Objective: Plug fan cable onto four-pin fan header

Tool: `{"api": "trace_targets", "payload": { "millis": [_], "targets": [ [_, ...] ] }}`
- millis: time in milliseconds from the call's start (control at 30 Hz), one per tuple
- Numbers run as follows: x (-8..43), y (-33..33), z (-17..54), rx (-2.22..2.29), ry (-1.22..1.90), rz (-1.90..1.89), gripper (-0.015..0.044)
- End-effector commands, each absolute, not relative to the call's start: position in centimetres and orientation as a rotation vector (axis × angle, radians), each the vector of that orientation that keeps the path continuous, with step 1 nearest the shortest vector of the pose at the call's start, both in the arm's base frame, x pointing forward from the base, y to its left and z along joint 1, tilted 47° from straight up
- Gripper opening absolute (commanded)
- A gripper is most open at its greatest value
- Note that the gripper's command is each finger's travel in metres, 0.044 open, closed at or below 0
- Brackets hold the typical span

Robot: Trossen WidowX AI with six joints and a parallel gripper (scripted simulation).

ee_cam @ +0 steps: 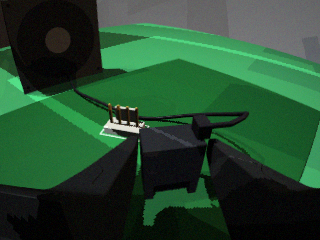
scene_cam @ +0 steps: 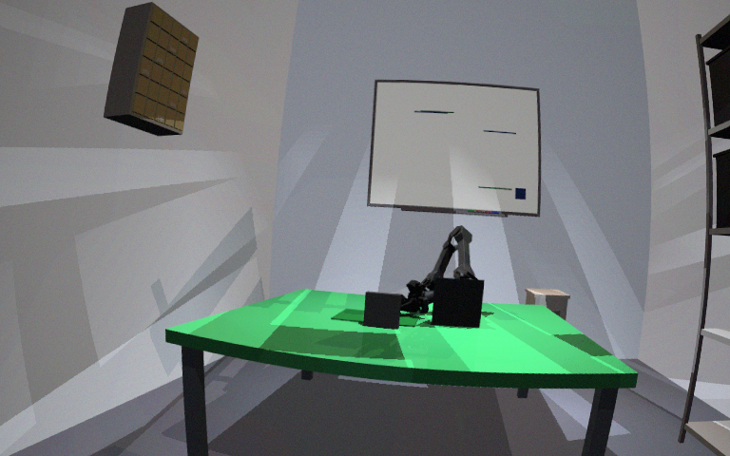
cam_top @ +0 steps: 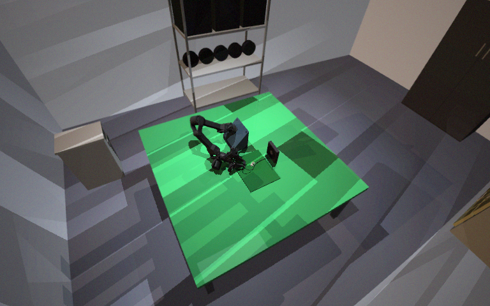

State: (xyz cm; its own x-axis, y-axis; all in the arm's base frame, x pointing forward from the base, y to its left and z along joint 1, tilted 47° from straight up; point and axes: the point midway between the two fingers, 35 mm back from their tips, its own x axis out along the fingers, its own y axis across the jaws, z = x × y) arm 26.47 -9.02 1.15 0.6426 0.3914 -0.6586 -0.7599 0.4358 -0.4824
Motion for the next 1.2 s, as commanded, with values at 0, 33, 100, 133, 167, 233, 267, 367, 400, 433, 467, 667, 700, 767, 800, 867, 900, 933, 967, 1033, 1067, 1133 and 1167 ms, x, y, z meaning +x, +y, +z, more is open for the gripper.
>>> {"api": "trace_targets", "payload": {
  "millis": [0,33,100,133,167,233,267,367,400,433,467,667,700,767,800,867,900,933,967,1033,1067,1133,1167],
  "targets": [
    [26.5,-9.0,1.2,-0.846,0.495,0.754,0.0205],
    [26.5,-9.0,1.2,-0.846,0.495,0.754,0.0205],
    [26.5,-9.0,1.2,-0.846,0.495,0.754,0.0205],
    [26.5,-9.0,1.2,-0.846,0.495,0.754,0.0205],
    [26.5,-9.0,1.2,-0.846,0.495,0.754,0.0205],
    [26.5,-9.0,1.2,-0.846,0.495,0.754,0.0205],
    [26.5,-9.0,1.2,-0.846,0.495,0.754,0.0205],
    [26.5,-9.0,1.2,-0.846,0.495,0.754,0.0205],
    [26.5,-9.0,1.2,-0.846,0.495,0.754,0.0205],
    [26.5,-9.0,1.2,-0.846,0.495,0.754,0.0205],
    [26.5,-9.0,1.2,-0.846,0.495,0.754,0.0205],
    [26.0,-9.3,1.9,-0.848,0.498,0.754,0.0205],
    [25.9,-9.4,2.2,-0.848,0.499,0.755,0.0205],
    [25.6,-9.5,2.6,-0.849,0.500,0.755,0.0205],
    [25.4,-9.6,2.9,-0.849,0.500,0.755,0.0205],
    [25.1,-9.7,3.4,-0.849,0.501,0.756,0.0205],
    [25.0,-9.8,3.6,-0.850,0.502,0.756,0.0205],
    [24.8,-9.8,3.8,-0.850,0.502,0.756,0.0205],
    [24.6,-9.9,4.1,-0.850,0.502,0.756,0.0205],
    [24.3,-9.9,4.6,-0.850,0.503,0.756,0.0205],
    [24.1,-10.0,4.8,-0.851,0.503,0.756,0.0205],
    [23.8,-10.0,5.3,-0.851,0.503,0.756,0.0205],
    [23.6,-10.0,5.6,-0.851,0.503,0.756,0.0205]
  ]
}}
